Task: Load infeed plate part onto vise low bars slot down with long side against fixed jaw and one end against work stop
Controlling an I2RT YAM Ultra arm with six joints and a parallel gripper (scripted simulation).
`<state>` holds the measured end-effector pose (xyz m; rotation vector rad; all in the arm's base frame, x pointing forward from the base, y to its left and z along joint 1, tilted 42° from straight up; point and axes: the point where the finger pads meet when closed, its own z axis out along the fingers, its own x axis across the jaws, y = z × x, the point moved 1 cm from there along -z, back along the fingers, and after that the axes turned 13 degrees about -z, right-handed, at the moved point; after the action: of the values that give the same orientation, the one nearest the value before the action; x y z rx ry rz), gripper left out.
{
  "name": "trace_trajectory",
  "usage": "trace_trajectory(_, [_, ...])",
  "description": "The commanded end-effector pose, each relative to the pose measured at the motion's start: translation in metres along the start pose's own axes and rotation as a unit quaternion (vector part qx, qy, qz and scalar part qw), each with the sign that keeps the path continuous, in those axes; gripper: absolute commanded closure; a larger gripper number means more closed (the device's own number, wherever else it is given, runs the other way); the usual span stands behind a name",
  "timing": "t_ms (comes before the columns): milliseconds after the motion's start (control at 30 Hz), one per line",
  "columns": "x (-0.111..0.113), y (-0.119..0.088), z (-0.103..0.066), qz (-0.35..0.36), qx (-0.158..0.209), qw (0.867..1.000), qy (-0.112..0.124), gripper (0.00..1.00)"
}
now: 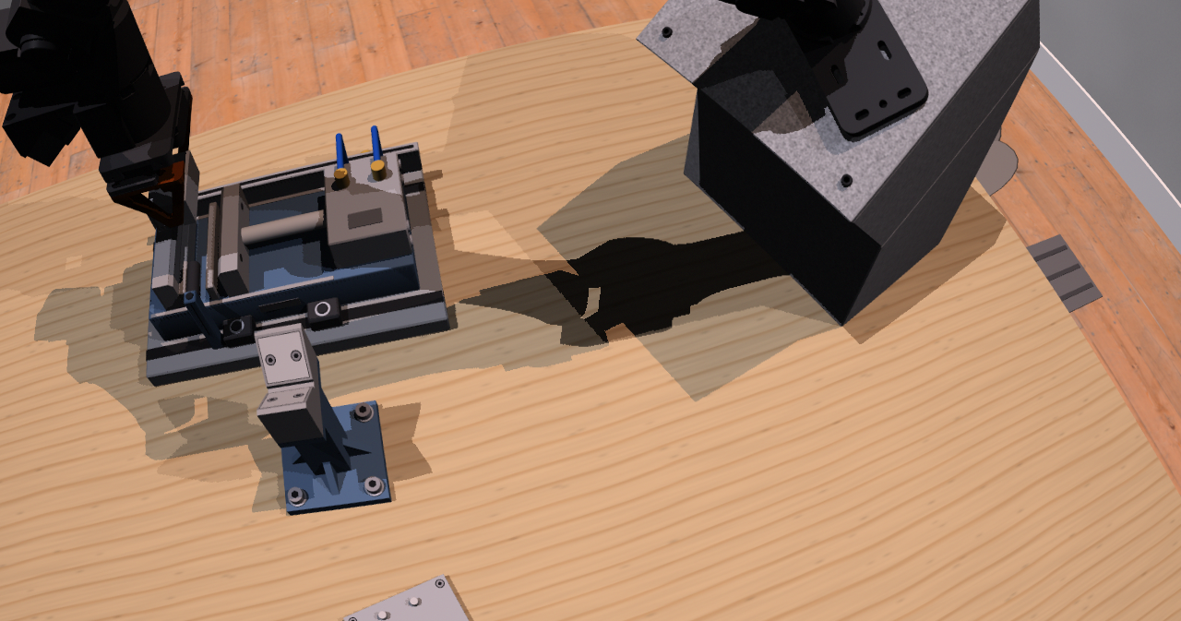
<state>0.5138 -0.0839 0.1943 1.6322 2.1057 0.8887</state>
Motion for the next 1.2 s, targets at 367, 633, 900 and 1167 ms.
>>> trace_trajectory(367, [-0.01, 0.012, -0.002, -0.003, -0.022, 1.0, -0.017, 1.0])
trace_trajectory(633, [-0.009, 0.004, 0.008, 0.002, -0.013, 1.0, -0.013, 1.0])
trace_trajectory(900, [-0.007, 0.001, 0.01, 0.002, -0.01, 1.0, -0.011, 1.0])
trace_trajectory(1167, [-0.008, 0.005, 0.006, 0.0, -0.016, 1.0, -0.015, 1.0])
